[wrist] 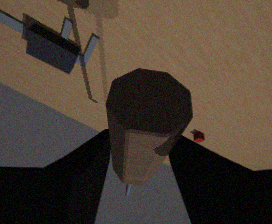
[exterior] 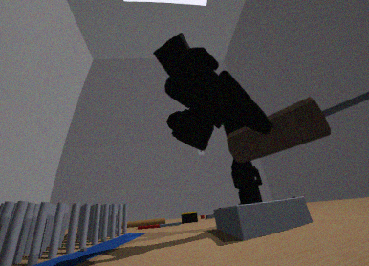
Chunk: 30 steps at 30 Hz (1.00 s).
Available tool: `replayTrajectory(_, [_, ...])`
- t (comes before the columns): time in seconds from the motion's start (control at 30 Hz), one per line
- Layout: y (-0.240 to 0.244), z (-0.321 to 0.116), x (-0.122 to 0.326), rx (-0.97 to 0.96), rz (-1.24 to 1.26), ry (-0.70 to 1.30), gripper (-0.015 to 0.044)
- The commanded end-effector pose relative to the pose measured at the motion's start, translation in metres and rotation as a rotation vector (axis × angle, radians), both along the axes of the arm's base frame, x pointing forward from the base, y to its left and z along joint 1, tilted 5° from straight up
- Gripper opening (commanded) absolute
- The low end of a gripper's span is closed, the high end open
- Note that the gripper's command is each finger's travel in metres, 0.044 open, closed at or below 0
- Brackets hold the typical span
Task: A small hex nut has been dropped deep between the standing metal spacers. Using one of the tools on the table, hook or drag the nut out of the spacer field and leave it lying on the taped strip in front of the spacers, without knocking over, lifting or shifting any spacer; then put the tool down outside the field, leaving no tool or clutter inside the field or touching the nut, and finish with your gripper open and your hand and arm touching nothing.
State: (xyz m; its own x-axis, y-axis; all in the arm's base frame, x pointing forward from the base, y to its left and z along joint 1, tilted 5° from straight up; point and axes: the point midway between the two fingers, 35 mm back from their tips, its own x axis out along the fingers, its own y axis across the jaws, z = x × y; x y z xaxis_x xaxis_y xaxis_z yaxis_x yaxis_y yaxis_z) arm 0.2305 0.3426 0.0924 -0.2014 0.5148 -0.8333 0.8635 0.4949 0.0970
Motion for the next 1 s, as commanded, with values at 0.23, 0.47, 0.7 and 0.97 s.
replayTrajectory(0.23, [0.002,-0.013,0.0,0.007,0.0,0.006,0.0])
replayTrajectory(0.47, [0.002,-0.02,0.0,0.007,0.0,0.006,0.0])
replayTrajectory(0.7, [0.002,-0.028,0.0,0.007,0.0,0.006,0.0])
replayTrajectory(0.97, [0.002,-0.037,0.0,0.007,0.0,0.006,0.0])
